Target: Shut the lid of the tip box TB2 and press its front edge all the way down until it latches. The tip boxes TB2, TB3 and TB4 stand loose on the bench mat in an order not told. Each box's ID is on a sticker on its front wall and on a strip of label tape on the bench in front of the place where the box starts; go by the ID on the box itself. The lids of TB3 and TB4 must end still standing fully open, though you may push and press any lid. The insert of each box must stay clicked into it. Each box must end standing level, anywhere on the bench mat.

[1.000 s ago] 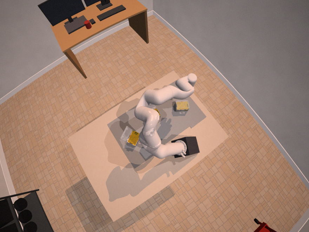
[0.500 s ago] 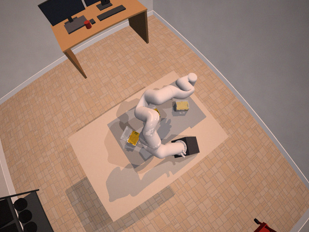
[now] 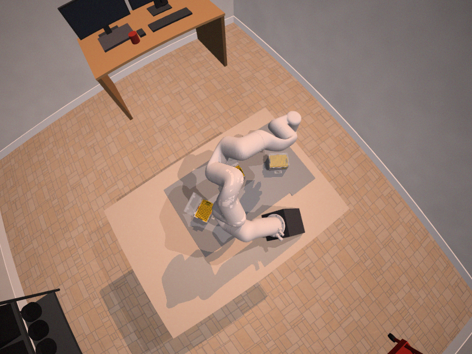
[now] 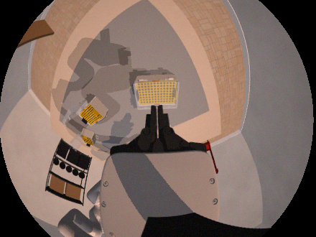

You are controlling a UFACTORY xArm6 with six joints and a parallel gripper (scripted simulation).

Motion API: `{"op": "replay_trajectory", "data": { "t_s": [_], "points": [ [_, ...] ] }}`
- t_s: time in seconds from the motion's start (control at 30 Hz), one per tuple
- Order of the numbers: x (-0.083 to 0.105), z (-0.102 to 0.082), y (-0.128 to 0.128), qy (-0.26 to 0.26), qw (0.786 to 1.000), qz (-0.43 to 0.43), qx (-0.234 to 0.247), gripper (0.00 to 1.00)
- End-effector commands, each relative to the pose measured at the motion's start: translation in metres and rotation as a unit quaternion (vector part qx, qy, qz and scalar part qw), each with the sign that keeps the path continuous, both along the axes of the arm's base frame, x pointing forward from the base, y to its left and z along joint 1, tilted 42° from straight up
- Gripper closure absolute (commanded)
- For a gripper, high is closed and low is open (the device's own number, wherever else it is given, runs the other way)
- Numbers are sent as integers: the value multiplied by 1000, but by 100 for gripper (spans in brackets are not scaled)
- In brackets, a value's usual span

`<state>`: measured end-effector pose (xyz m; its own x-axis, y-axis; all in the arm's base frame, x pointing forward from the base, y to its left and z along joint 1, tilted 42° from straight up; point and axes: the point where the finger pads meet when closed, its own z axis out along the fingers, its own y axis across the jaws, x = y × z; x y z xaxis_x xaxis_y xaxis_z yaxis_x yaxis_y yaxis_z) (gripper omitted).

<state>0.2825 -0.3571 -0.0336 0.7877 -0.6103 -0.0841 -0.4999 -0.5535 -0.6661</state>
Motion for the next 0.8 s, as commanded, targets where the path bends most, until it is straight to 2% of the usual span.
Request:
{"op": "replay_trajectory", "data": {
  "t_s": [0.0,0.2,0.77],
  "points": [
    [0,1,-2,-1,1000,-1,-2,100],
    [0,1,-2,-1,1000,-1,-2,100],
    [-11,-18,31,-1,1000,-1,-2,100]
  ]
}}
